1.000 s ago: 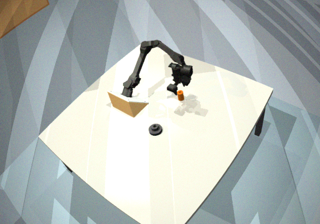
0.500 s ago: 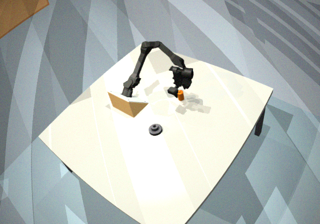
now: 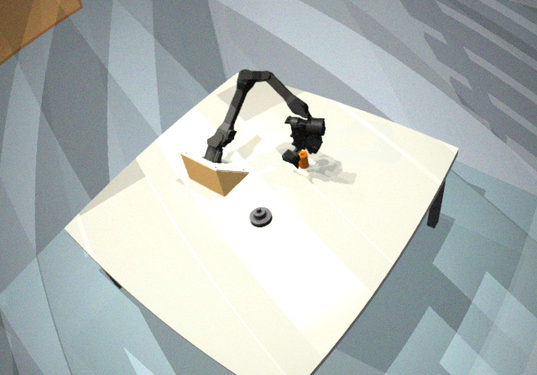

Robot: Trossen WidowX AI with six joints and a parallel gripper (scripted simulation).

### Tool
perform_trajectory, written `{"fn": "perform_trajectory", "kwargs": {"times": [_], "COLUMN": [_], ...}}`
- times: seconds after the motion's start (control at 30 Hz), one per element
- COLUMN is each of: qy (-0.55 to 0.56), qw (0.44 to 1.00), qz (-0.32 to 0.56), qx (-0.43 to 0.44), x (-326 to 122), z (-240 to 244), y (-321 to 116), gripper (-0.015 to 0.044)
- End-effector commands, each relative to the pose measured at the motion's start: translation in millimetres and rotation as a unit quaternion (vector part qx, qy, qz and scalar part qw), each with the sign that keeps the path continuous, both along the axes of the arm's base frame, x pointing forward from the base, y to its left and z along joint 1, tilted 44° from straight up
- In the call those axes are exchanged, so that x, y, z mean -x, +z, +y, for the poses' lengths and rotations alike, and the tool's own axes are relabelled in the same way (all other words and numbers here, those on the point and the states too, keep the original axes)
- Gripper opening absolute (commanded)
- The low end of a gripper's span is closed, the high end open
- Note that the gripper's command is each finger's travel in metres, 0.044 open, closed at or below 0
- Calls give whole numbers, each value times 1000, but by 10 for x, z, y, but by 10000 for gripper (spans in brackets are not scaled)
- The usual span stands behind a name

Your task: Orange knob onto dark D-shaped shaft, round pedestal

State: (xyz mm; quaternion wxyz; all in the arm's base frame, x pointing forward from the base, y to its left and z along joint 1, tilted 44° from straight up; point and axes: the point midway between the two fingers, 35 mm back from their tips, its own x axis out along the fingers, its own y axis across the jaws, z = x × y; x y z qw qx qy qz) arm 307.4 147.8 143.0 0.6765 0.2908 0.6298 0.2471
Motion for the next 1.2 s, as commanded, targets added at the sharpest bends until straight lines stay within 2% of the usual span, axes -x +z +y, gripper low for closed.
{"fn": "perform_trajectory", "kwargs": {"times": [0.0,0.2,0.5,0.77,0.97,1.17], "qy": [-2,-2,-2,-2,-2,-2], "qw": [1000,1000,1000,1000,1000,1000], "qz": [4,4,4,4,4,5], "qx": [3,2,2,2,7,11], "x": [12,15,15,15,-17,-31], "z": [41,93,93,93,-78,-370], "y": [-64,-113,-113,-113,8,229], "gripper": [440,440,204,150,0,0]}}
